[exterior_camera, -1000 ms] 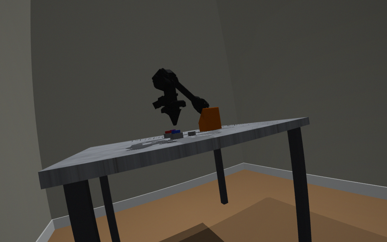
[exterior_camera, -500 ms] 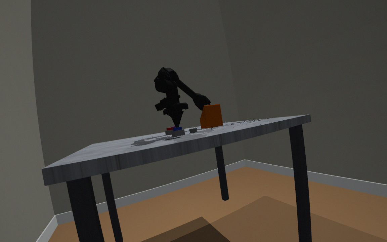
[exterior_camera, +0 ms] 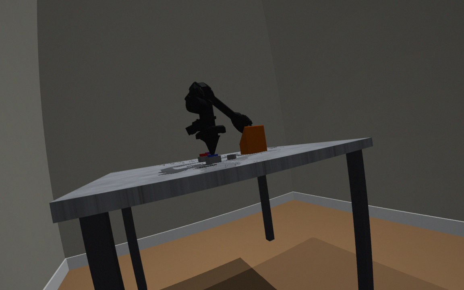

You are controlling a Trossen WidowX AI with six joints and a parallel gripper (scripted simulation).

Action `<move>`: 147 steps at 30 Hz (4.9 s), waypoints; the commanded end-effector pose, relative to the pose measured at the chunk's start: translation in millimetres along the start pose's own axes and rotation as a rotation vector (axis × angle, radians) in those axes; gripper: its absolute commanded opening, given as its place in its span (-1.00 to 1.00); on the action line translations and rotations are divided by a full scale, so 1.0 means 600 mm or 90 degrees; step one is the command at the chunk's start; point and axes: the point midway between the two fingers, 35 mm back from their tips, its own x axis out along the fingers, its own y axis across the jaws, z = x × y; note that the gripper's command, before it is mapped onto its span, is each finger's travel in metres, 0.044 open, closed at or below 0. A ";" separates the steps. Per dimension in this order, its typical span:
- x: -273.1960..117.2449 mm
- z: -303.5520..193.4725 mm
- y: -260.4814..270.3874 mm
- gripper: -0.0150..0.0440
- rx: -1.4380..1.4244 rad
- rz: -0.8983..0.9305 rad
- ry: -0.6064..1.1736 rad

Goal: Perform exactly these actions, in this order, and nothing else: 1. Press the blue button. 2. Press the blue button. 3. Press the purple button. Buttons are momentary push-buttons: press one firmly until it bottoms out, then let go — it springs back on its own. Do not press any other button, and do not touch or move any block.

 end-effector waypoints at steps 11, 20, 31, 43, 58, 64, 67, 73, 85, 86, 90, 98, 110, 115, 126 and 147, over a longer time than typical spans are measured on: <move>-0.055 0.001 0.000 -0.42 -0.002 -0.001 -0.002; -0.043 0.001 0.000 -0.42 -0.002 -0.002 -0.002; -0.013 0.001 -0.001 -0.42 -0.002 -0.002 -0.002; 0.001 0.001 -0.001 -0.42 -0.002 -0.003 -0.002; -0.048 0.001 0.000 -0.42 -0.002 -0.001 -0.002; -0.071 0.002 0.001 -0.42 -0.002 -0.001 -0.002; -0.141 0.001 0.002 -0.42 -0.003 0.000 -0.002; -0.160 0.002 -0.003 -0.42 -0.003 0.001 -0.001; -0.202 0.035 -0.305 -0.42 -0.013 0.028 -0.004; -0.203 0.031 -0.331 -0.42 -0.013 0.029 -0.004; -0.200 0.002 -0.429 -0.42 -0.013 0.027 -0.006; -0.181 -0.104 -0.588 -0.42 -0.011 0.008 -0.004; -0.132 -0.198 -0.657 -0.42 -0.008 -0.011 0.004; -0.061 -0.201 -0.662 -0.42 -0.007 -0.017 0.003; -0.039 -0.200 -0.662 -0.42 -0.007 -0.016 0.003; -0.006 -0.202 -0.664 -0.42 -0.007 -0.018 0.002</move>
